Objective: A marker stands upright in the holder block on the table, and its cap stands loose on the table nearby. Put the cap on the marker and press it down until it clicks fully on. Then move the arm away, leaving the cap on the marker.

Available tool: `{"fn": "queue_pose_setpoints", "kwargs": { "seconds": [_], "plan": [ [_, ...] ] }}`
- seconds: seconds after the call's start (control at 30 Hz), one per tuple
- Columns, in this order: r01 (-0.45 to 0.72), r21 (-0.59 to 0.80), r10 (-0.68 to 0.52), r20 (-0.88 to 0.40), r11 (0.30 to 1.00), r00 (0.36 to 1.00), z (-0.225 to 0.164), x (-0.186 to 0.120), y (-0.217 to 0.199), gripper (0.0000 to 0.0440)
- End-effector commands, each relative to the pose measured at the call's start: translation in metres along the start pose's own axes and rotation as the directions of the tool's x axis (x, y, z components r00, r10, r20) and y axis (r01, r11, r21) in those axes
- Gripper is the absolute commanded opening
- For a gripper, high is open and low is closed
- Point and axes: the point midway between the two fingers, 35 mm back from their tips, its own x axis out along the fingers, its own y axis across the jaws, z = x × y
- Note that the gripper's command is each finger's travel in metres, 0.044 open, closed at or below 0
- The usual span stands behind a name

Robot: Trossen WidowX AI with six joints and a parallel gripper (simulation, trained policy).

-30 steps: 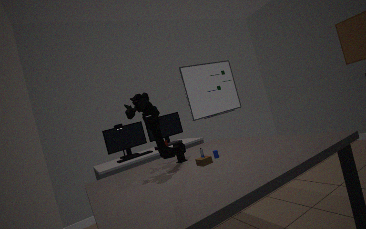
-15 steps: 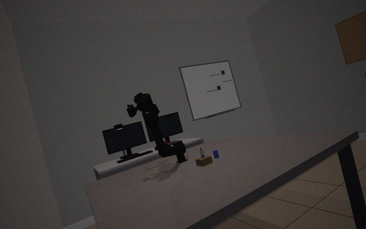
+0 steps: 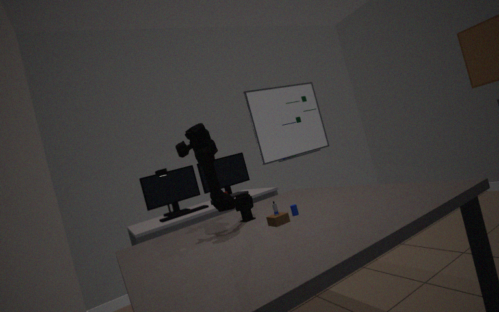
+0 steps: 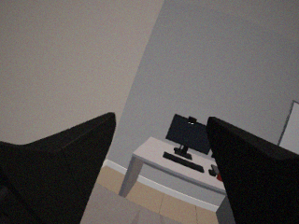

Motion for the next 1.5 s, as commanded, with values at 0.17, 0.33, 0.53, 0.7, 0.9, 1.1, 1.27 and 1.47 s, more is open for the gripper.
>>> {"fn": "queue_pose_setpoints", "kwargs": {
  "seconds": [0.17, 0.33, 0.53, 0.7, 0.9, 1.1, 1.27, 1.47],
  "plan": [
    [0.042, 0.062, -0.036, -0.088, 0.997, 0.995, -0.019, 0.018, -0.026, 0.0312],
    [0.067, 0.092, -0.054, -0.135, 0.994, 0.989, -0.030, 0.026, -0.039, 0.0311],
    [0.098, 0.126, -0.073, -0.190, 0.987, 0.979, -0.042, 0.036, -0.055, 0.0311],
    [0.124, 0.152, -0.086, -0.235, 0.980, 0.968, -0.053, 0.043, -0.067, 0.0311],
    [0.157, 0.182, -0.100, -0.289, 0.971, 0.952, -0.066, 0.050, -0.082, 0.0311],
    [0.190, 0.208, -0.111, -0.340, 0.960, 0.934, -0.080, 0.056, -0.097, 0.0311],
    [0.218, 0.227, -0.119, -0.381, 0.949, 0.917, -0.091, 0.061, -0.108, 0.0311],
    [0.251, 0.247, -0.126, -0.429, 0.936, 0.894, -0.104, 0.066, -0.122, 0.0310]
  ]
}}
